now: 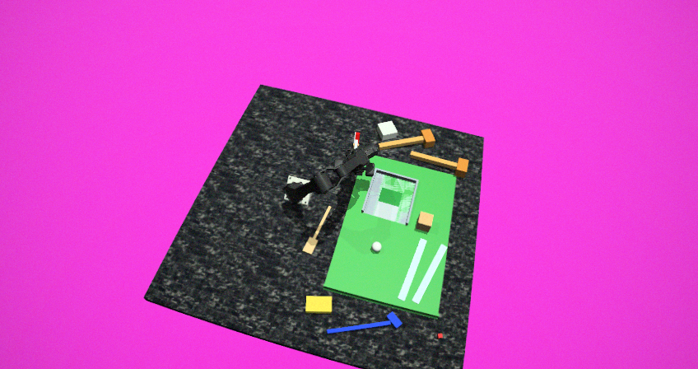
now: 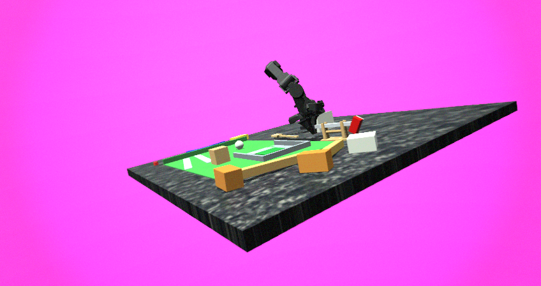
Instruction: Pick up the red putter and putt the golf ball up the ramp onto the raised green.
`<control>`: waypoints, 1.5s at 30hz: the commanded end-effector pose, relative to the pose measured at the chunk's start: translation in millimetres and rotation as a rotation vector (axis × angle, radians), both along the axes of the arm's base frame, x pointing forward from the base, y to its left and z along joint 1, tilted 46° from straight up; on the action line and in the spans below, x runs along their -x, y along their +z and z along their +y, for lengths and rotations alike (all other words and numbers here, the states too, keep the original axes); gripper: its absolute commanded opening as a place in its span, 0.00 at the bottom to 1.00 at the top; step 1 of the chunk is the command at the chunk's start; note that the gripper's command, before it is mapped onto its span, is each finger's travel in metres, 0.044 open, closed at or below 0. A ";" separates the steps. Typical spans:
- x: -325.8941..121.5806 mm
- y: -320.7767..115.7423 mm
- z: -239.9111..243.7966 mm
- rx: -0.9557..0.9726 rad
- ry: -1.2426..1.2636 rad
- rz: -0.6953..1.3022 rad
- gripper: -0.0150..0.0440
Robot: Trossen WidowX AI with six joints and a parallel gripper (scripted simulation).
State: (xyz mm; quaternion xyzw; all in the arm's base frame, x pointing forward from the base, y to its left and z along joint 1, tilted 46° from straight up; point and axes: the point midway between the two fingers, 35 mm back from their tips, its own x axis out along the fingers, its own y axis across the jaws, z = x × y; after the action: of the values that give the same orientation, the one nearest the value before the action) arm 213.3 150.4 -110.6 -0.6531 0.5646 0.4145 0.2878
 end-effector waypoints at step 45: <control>-42.4 154.9 8.9 -0.005 -0.374 -0.308 0.25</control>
State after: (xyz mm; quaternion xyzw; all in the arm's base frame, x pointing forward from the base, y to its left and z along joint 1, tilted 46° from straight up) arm 248.5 171.0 24.5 -0.6071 0.6188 0.2833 0.4101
